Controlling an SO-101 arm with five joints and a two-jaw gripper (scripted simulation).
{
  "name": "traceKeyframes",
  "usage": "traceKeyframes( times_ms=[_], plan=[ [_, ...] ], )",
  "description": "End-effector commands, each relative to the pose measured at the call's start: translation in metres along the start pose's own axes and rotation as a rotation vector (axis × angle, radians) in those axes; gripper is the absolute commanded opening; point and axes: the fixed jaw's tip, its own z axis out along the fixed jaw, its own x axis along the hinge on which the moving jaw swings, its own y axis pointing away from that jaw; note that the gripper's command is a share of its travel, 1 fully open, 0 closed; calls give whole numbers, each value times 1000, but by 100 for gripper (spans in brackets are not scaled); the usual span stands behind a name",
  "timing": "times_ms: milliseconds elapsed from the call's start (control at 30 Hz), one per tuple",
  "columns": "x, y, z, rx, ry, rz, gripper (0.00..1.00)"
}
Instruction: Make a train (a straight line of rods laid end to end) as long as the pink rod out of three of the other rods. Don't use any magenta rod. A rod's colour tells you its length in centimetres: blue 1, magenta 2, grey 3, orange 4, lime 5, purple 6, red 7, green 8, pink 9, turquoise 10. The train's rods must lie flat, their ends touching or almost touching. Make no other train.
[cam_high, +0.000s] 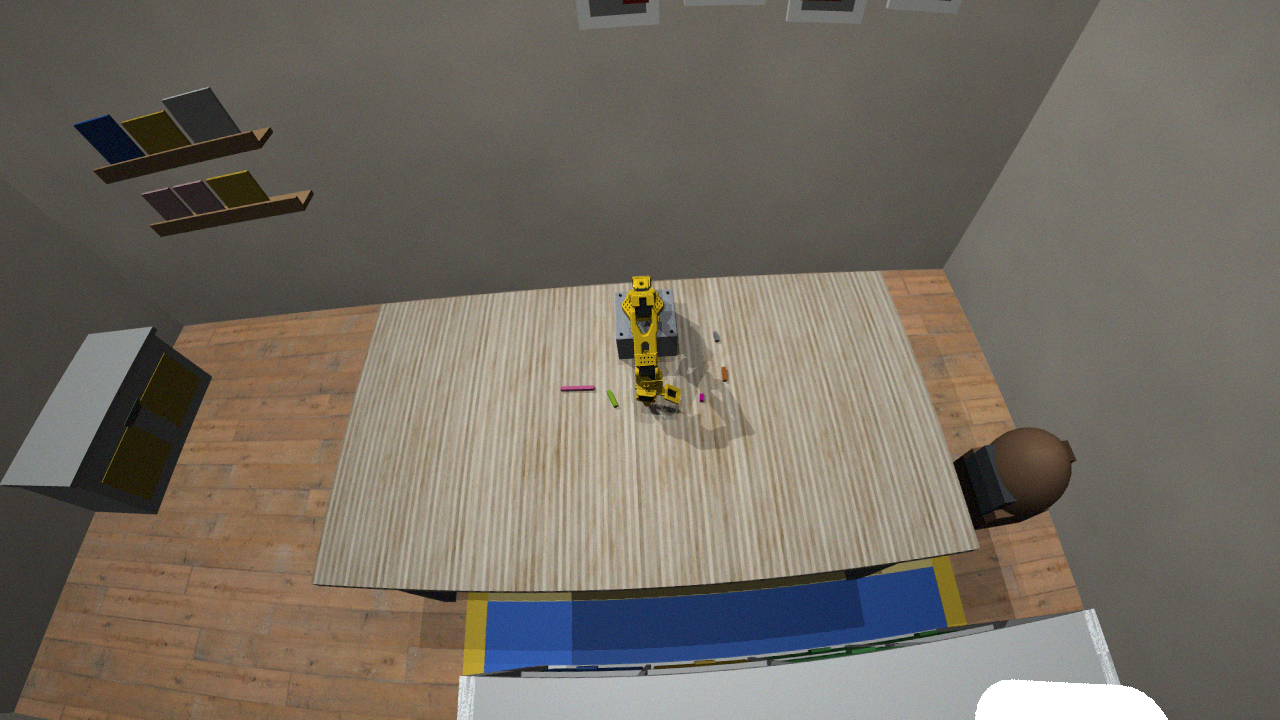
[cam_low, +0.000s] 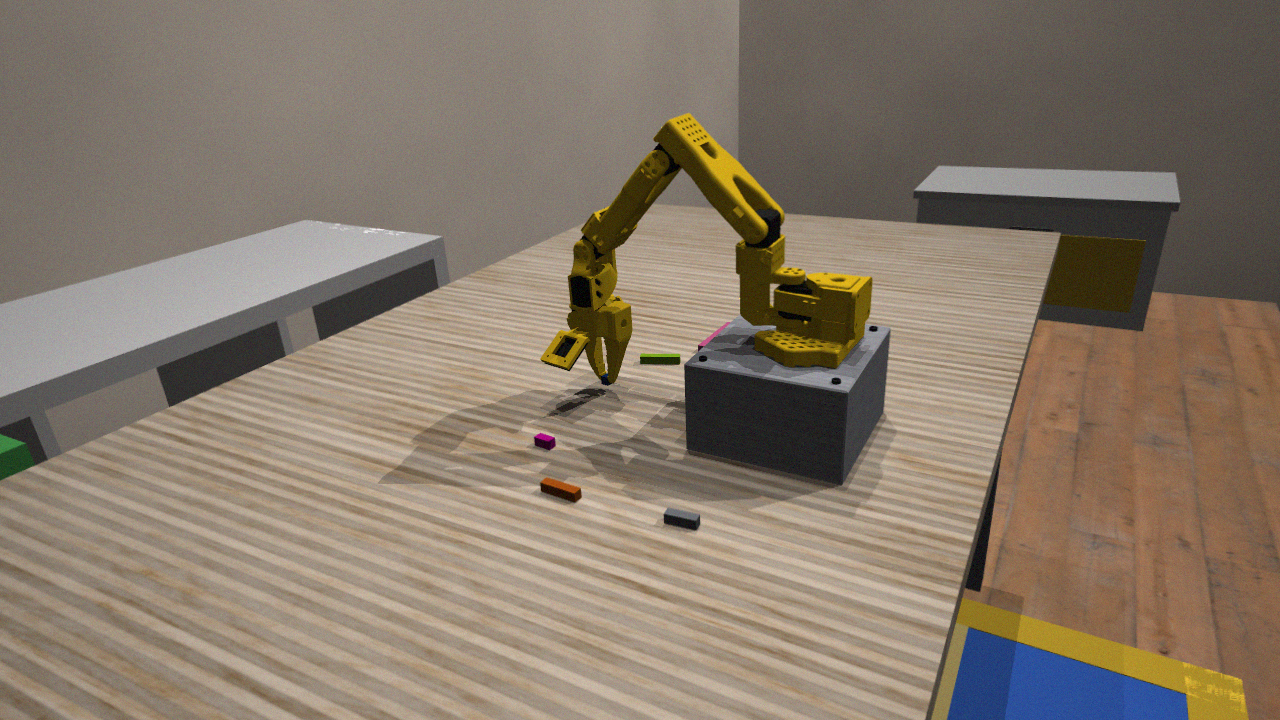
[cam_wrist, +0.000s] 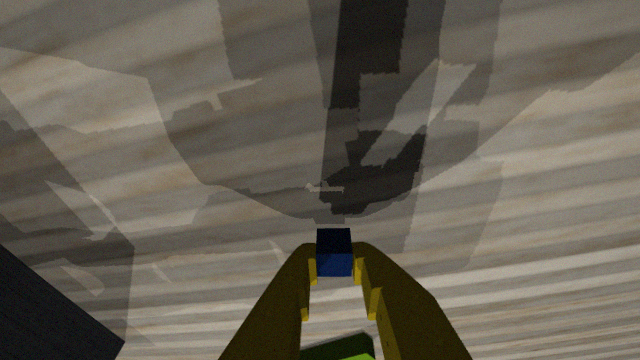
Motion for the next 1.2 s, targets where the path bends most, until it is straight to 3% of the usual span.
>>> traceKeyframes(
  times_ms=[0,1167],
  plan=[
    [1,-2,1,6,-3,15,0],
    [1,-2,9,6,-3,15,0]
  ],
)
